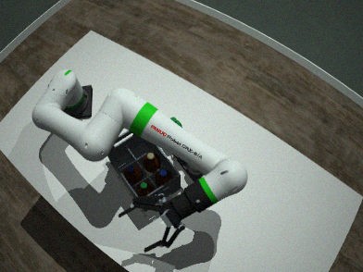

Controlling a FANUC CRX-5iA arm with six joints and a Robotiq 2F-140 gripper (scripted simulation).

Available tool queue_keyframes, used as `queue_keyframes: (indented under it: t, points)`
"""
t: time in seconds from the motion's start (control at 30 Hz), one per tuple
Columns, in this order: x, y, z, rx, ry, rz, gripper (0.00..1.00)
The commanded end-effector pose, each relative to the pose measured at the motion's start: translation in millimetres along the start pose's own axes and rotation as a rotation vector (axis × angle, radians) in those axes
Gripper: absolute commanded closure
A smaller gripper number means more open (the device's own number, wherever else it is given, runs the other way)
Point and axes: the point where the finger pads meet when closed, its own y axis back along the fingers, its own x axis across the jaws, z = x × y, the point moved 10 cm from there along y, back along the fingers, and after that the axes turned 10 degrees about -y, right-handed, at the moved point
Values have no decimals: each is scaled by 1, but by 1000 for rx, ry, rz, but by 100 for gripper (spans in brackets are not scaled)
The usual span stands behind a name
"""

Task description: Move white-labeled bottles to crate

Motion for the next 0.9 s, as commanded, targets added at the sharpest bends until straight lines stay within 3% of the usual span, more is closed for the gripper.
queue_keyframes:
  t: [0.0,0.63,0.73,0.87]
  points:
    - [0,0,-1,0,-2,-1,0]
    - [1,0,-3,-10,-10,-4,0]
    - [7,-3,-9,-68,-58,-24,0]
    - [25,-9,-21,-215,-177,-58,0]
